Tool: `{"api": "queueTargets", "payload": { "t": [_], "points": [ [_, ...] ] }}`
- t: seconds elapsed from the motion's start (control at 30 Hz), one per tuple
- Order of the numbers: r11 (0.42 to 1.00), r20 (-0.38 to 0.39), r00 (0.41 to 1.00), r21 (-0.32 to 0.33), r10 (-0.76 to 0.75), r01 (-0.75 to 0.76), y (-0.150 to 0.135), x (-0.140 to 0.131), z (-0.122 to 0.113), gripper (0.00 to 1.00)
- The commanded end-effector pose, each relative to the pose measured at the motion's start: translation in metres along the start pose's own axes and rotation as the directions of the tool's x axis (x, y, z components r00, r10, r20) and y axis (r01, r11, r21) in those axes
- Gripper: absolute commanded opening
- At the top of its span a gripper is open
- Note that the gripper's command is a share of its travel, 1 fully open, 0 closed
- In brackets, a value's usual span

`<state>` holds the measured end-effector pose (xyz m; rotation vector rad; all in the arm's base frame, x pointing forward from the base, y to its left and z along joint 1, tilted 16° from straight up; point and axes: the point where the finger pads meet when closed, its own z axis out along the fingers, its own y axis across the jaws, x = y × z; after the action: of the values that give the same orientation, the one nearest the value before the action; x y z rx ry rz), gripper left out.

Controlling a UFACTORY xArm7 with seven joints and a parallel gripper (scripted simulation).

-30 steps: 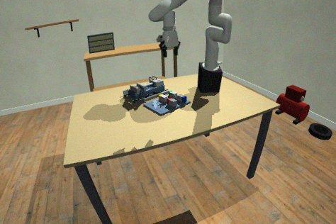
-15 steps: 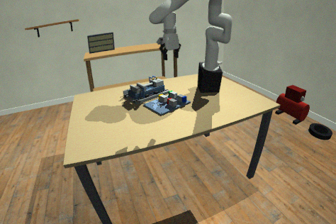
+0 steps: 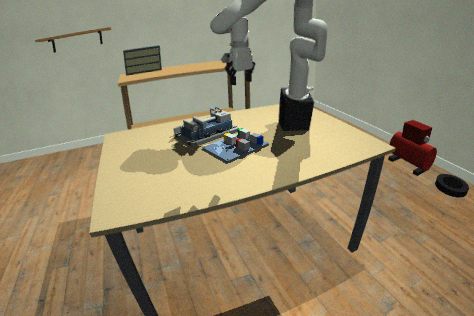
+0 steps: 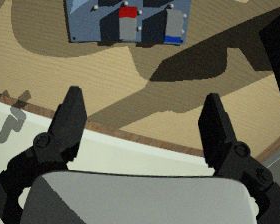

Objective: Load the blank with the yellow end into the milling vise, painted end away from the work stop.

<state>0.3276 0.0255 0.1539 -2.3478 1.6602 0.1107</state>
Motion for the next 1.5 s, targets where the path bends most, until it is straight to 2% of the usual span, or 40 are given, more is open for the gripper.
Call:
{"api": "queueTargets", "payload": {
  "t": [0.0, 1.47],
  "points": [
    [1.000, -0.001, 1.000, 0.003, 0.000, 0.000, 0.0005, 0.0029, -0.0036, 1.00],
    [1.000, -0.001, 1.000, 0.002, 0.000, 0.000, 0.0031, 0.0081, -0.0093, 1.00]
  ]
}}
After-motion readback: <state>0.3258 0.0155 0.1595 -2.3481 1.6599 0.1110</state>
